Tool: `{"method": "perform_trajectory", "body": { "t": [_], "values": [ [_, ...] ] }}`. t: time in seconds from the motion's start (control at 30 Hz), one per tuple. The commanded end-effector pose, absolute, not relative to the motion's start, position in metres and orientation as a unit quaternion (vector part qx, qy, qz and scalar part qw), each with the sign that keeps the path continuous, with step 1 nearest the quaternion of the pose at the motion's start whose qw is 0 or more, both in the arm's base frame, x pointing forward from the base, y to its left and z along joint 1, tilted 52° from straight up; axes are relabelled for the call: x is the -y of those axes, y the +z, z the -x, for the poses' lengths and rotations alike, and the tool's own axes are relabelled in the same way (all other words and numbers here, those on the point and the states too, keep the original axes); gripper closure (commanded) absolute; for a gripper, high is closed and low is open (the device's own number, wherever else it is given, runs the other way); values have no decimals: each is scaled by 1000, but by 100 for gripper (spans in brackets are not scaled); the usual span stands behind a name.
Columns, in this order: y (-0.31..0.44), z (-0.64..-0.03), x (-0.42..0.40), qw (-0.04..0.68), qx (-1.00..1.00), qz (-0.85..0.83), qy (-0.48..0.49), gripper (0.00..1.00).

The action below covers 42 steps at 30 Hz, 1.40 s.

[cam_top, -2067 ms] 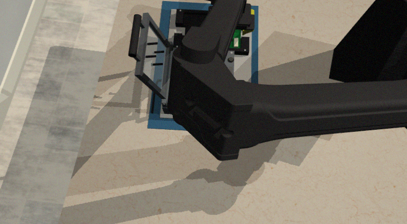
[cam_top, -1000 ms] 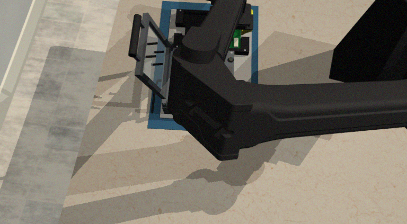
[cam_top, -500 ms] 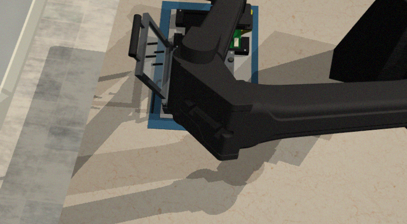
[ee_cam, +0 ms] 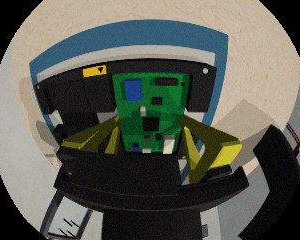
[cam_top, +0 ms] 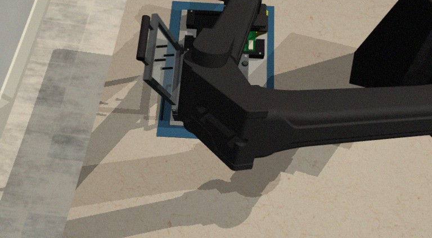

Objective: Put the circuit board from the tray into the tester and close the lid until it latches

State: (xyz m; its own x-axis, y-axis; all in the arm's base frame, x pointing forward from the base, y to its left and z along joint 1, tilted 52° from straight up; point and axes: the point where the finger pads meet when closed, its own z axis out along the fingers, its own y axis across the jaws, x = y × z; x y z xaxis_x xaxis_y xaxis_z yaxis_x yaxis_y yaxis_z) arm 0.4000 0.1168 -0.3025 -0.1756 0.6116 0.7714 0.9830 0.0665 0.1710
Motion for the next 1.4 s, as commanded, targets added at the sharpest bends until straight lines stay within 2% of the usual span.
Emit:
{"method": "perform_trajectory", "body": {
  "t": [0.0,1.37],
  "values": [
    [-305,-399,-103,255,674,594,-358,28],
    [-295,-404,-99,254,675,593,-358,28]
  ]
}}
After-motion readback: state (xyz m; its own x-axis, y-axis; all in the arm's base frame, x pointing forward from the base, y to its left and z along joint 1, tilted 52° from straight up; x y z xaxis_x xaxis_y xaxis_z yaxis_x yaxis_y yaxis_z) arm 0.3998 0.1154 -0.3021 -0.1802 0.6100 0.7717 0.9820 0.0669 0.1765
